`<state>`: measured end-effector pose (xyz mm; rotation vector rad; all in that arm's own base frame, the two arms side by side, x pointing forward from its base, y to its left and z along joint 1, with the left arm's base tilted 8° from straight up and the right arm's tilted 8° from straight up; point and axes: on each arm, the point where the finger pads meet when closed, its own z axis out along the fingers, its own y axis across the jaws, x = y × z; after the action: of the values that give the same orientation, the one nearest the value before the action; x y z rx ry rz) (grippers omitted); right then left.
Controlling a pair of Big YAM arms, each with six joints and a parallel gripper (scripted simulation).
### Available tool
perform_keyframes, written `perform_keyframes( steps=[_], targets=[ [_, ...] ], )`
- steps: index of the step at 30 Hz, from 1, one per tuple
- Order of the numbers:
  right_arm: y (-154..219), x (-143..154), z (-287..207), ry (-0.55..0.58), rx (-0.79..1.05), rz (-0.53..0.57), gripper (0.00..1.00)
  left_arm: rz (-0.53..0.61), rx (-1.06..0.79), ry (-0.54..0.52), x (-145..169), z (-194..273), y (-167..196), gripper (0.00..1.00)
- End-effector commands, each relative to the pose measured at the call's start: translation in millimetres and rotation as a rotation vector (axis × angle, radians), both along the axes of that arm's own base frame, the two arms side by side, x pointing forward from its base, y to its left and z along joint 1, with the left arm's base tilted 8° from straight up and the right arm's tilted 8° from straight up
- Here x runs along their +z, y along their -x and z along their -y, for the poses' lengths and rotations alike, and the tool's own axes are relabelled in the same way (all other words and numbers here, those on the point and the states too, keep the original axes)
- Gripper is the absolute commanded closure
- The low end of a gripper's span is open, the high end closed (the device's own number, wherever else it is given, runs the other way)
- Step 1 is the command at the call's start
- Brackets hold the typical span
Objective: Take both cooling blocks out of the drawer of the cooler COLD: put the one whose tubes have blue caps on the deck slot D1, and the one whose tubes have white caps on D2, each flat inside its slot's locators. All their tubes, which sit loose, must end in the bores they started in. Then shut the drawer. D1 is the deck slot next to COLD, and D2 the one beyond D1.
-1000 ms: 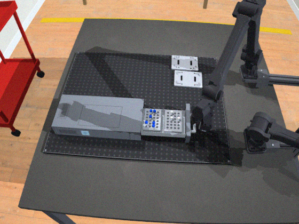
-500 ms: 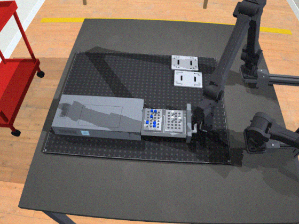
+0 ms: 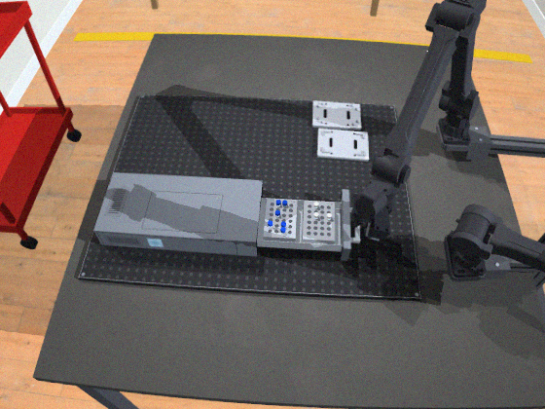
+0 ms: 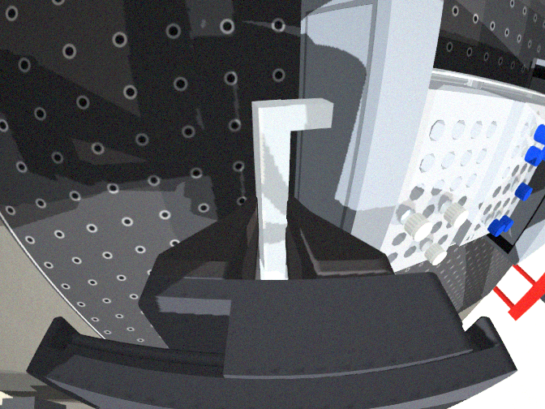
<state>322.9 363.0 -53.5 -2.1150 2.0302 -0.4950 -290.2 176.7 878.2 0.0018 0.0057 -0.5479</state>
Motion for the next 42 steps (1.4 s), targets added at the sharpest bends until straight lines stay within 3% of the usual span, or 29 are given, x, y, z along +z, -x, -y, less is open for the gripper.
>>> perform_keyframes(
  steps=[1, 34, 35, 42],
  targets=[
    [17.1, -10.1, -7.2, -0.009, 0.008, -0.012, 1.0, -0.029, 0.008, -0.019, 7.9, 13.8, -18.1, 1.0],
    [21.2, -10.8, -6.4, -0.006, 0.008, -0.014, 1.0, -0.029, 0.008, -0.019, 7.9, 13.8, -18.1, 1.0],
    [21.2, -10.8, -6.4, -0.006, 0.008, -0.014, 0.72, -0.029, 0.008, -0.019, 7.9, 13.8, -18.1, 1.0],
    [23.7, -11.3, -2.4, 0.011, 0.008, -0.025, 0.72, -0.029, 0.008, -0.019, 7.9, 13.8, -18.1, 1.0]
  ],
)
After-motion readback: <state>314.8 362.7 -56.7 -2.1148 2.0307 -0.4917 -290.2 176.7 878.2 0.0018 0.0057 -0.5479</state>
